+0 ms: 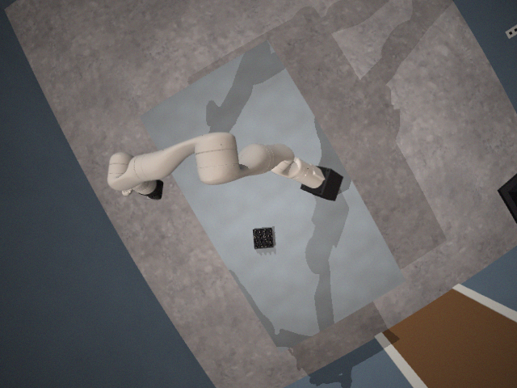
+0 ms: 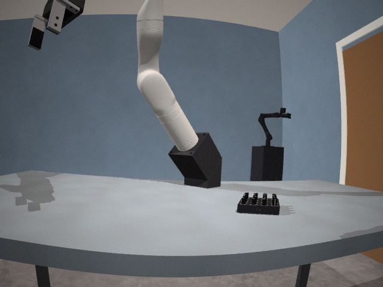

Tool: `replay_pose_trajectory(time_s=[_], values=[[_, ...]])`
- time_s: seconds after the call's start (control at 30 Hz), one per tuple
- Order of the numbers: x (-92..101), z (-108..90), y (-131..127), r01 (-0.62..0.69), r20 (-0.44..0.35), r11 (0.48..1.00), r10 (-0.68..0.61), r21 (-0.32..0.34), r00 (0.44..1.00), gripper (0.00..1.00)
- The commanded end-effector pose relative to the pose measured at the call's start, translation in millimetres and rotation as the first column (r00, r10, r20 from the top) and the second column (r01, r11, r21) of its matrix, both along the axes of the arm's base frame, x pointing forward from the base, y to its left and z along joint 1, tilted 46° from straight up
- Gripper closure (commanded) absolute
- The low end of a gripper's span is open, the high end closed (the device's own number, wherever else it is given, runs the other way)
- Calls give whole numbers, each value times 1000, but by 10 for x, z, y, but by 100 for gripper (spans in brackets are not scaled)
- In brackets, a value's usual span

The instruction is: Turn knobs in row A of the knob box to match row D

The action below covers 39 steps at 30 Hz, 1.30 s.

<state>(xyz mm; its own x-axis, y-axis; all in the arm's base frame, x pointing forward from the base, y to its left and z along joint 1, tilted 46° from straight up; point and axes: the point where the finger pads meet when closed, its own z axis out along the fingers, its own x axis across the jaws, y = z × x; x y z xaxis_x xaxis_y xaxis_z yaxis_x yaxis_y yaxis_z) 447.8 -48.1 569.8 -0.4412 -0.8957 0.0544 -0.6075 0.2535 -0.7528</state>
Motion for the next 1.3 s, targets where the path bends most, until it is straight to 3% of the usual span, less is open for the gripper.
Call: replay_pose_trajectory(time_s=[0.0,0.07,0.27,0.33,0.53,0.6,0.8,0.87,1.27], values=[[-3,10,12,-1,2,1000,1,-4,1000,0],[50,-98,213,-46,-19,998,46,-32,999,0],[50,-98,213,-46,-19,998,46,-32,999,0],[96,-213,409,-91,-41,994,89,-59,995,0],[96,-213,409,-91,-41,994,89,-59,995,0],[136,-335,599,-136,-64,987,130,-86,989,0],[136,-335,599,-136,-64,987,130,-86,989,0],[169,-464,784,-180,-89,977,170,-111,981,0],[196,-599,961,-223,-114,965,208,-135,971,0]])
